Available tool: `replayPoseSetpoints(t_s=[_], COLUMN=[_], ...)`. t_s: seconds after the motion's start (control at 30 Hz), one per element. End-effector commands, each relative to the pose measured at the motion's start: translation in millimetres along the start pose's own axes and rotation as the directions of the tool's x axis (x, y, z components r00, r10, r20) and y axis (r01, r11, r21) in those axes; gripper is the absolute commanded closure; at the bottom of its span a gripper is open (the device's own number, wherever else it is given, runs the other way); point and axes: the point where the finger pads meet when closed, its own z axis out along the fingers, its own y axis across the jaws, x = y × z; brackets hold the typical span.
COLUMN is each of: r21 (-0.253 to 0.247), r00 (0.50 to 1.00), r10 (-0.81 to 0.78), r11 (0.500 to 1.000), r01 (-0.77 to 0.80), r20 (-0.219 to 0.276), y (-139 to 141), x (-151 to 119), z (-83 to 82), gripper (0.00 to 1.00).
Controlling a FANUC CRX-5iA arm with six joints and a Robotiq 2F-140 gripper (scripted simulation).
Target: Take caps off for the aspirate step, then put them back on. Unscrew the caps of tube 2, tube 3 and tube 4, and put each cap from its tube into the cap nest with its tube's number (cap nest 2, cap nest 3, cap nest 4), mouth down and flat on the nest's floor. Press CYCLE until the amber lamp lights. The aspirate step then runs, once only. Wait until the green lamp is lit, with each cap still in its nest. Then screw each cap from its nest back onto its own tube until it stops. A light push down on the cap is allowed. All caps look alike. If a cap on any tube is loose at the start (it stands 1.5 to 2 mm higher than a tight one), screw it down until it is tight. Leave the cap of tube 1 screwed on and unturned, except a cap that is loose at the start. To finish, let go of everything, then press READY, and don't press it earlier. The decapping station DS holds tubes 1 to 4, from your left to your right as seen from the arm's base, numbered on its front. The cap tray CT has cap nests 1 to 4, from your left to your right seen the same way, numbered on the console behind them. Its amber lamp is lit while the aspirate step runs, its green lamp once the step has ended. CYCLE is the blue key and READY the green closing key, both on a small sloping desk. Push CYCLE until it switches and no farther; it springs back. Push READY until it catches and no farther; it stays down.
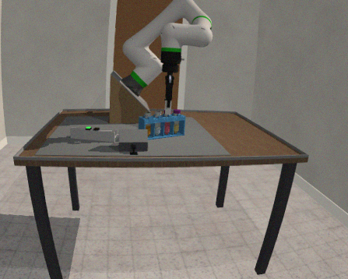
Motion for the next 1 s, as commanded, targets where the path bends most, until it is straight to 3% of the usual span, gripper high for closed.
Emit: replayPoseSetpoints(t_s=[0.0, 0.17, 0.27, 0.37, 0.4, 0.43, 0.63, 0.67, 0.97], r21=[0.000, 0.000, 0.000, 0.000, 0.000, 0.000, 0.000, 0.000, 0.000], r00=[0.970, 0.947, 0.846, 0.790, 0.736, 0.720, 0.720, 0.720, 0.720], r10=[-0.242, -0.321, -0.532, -0.614, -0.677, -0.694, -0.694, -0.694, -0.694], r11=[0.970, 0.947, 0.846, 0.790, 0.736, 0.720, 0.720, 0.720, 0.720], r01=[0.242, 0.321, 0.532, 0.614, 0.677, 0.694, 0.694, 0.694, 0.694], r20=[0.000, 0.000, -0.001, 0.000, 0.000, 0.000, 0.000, 0.000, 0.000], y=[-0.2, -0.2, -0.2, -0.2, -0.2, -0.2, -0.1, -0.1, -0.1], x=[0.1, 0.1, 0.1, 0.1, 0.1, 0.1, 0.1, 0.1, 0.1], z=[-0.7, -0.7, -0.7, -0.7, -0.7, -0.7, -0.7, -0.7, -0.7], gripper=[0.65, 0.65, 0.65, 0.65, 0.65, 0.65, 0.65, 1.00, 1.00])
